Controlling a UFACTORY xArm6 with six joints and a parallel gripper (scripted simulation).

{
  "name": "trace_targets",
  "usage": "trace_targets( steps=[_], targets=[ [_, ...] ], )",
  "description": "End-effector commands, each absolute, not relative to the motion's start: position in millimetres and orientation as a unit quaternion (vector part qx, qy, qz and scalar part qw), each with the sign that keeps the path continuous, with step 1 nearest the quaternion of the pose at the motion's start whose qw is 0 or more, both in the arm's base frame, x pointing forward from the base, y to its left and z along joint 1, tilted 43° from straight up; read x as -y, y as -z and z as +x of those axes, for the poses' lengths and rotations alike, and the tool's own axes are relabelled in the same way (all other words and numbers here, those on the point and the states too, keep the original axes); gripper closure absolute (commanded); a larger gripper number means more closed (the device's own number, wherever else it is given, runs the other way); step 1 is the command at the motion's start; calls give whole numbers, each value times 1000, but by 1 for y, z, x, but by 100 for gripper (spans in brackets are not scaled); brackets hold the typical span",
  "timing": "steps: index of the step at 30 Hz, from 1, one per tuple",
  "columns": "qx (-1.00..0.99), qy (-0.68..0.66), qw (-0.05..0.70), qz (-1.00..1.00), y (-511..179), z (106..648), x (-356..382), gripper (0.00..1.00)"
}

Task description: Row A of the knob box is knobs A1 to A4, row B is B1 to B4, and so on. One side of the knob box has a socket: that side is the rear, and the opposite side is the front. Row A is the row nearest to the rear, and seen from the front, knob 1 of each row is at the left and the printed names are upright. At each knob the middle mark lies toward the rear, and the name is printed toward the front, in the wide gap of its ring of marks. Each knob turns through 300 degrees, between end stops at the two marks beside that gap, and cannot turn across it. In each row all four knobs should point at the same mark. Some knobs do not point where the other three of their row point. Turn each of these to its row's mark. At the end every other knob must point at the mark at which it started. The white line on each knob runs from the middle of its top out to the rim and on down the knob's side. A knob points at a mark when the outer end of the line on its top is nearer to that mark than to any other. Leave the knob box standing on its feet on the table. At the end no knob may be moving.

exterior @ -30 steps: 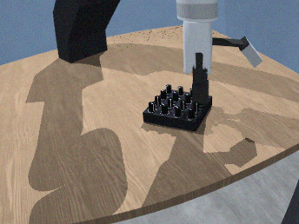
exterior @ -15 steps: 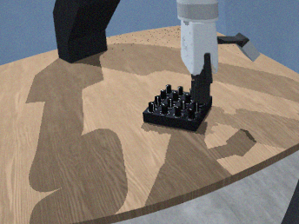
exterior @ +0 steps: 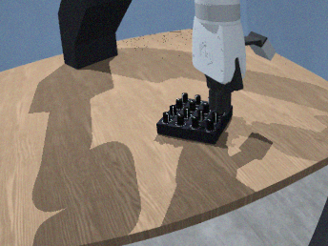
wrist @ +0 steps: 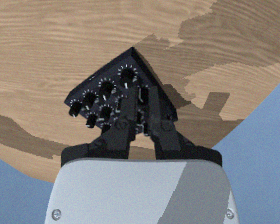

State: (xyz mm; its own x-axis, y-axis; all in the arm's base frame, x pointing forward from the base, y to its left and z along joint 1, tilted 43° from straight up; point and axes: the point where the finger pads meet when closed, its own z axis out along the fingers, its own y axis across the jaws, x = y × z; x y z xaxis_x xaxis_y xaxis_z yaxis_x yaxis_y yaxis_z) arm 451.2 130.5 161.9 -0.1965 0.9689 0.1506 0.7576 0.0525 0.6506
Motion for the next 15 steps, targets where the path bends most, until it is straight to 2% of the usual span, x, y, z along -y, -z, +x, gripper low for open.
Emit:
trace_targets(
  steps=[1,15],
  targets=[
    [-736,-316,194,567,-163,452,-130,92],
    [-805,-286,235,462,-163,452,-130,92]
  ],
)
